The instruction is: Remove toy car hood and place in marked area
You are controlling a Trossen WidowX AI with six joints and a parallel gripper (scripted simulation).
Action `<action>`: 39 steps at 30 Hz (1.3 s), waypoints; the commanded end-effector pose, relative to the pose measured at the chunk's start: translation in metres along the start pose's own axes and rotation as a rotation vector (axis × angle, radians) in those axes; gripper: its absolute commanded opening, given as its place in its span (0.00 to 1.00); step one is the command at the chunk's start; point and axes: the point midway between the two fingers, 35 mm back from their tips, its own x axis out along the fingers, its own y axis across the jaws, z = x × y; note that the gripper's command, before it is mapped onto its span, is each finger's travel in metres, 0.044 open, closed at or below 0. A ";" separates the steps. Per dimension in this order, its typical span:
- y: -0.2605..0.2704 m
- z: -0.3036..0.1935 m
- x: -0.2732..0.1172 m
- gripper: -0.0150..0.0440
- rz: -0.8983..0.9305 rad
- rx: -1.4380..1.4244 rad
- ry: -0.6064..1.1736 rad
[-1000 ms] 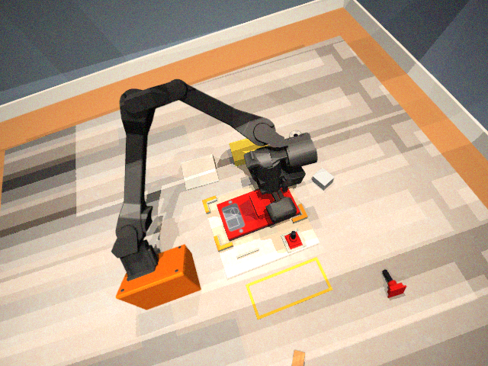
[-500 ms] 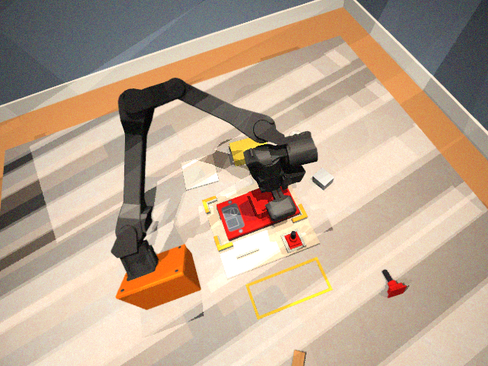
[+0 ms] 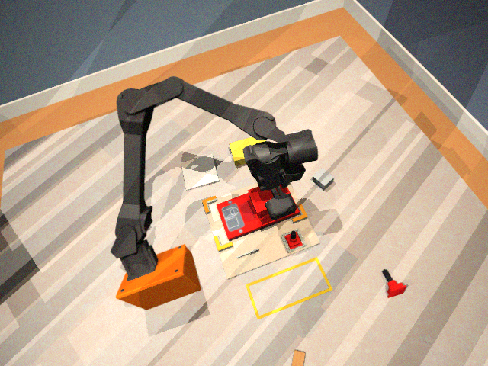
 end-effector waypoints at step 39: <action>-0.113 -0.005 -0.050 0.25 -0.055 0.010 -0.009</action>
